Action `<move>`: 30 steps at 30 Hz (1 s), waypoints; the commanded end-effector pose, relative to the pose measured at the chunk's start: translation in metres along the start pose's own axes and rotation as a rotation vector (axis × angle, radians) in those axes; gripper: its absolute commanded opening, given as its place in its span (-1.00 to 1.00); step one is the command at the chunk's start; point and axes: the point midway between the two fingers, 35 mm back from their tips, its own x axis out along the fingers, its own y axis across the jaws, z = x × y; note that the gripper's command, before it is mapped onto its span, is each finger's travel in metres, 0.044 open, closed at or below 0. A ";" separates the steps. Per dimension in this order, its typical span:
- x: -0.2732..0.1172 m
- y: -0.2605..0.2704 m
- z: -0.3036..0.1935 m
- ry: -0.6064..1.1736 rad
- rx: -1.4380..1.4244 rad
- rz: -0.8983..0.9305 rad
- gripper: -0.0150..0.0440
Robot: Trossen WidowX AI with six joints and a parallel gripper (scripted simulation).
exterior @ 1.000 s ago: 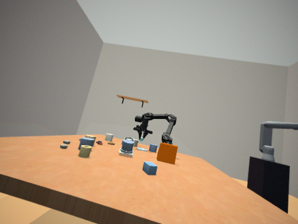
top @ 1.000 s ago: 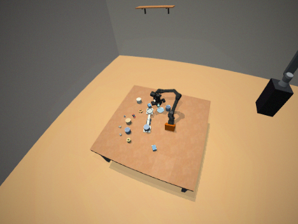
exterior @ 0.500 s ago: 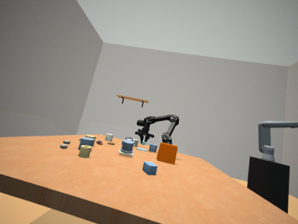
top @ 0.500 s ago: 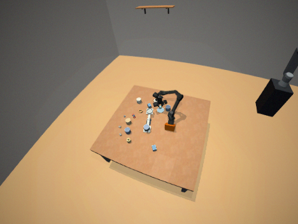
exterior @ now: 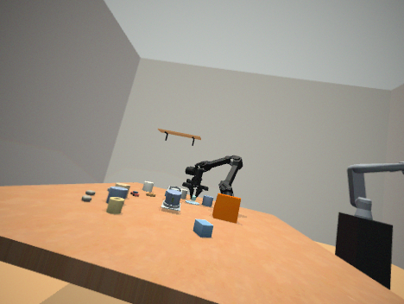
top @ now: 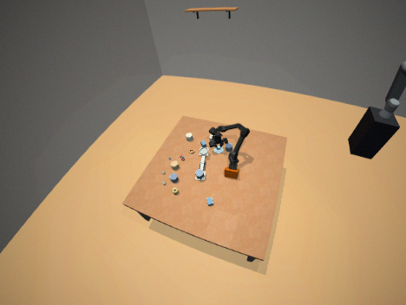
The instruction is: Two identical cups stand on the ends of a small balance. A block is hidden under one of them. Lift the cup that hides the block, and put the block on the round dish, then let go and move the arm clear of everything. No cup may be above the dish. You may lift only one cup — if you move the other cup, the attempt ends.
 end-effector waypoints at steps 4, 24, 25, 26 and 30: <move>0.012 0.000 -0.002 0.004 -0.007 0.001 -0.49; 0.010 0.002 0.000 0.002 -0.011 0.009 1.00; 0.008 0.004 0.000 0.005 -0.025 0.021 1.00; 0.007 0.007 0.000 0.008 -0.042 0.036 1.00; -0.002 0.012 0.000 0.016 -0.076 0.066 1.00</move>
